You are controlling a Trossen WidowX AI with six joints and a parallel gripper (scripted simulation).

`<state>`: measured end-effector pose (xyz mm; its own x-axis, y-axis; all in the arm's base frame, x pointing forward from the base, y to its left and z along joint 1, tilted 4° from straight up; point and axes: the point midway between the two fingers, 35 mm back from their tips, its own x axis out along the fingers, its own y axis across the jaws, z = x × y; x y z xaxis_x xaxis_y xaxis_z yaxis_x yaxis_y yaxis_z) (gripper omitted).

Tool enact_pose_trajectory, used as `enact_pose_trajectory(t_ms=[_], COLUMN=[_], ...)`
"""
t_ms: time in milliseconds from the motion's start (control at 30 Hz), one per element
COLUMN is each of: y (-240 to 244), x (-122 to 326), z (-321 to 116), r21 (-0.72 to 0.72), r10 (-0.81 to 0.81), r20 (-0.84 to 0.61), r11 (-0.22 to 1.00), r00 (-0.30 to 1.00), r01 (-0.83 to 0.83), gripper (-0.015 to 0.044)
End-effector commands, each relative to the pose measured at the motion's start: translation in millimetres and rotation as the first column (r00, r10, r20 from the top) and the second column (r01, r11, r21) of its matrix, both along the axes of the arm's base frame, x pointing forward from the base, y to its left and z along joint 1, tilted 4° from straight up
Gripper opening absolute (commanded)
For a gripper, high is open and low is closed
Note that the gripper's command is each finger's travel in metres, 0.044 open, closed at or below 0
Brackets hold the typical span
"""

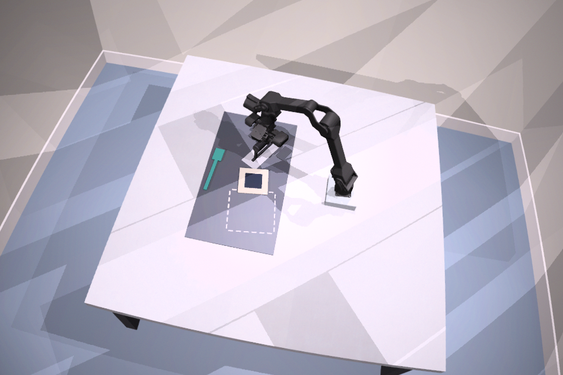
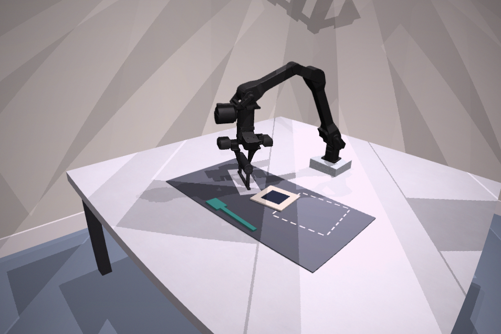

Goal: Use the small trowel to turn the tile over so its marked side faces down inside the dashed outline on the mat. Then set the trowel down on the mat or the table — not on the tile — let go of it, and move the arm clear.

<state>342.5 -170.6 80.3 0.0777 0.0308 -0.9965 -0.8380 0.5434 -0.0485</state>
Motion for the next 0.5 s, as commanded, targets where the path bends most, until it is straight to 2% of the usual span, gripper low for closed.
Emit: enact_pose_trajectory(t_ms=[0, 267, 467], y=[0.3, 0.3, 0.3], x=[0.3, 0.3, 0.3], z=[-0.5, -0.5, -0.5], r21=[0.002, 0.001, -0.012], r10=[-0.002, 0.003, 0.16], r20=[0.001, 0.001, 0.005], r11=[1.0, 1.0, 0.987], r00=[1.0, 1.0, 0.987], r01=[0.002, -0.003, -0.16], gripper=[0.013, 0.013, 0.013])
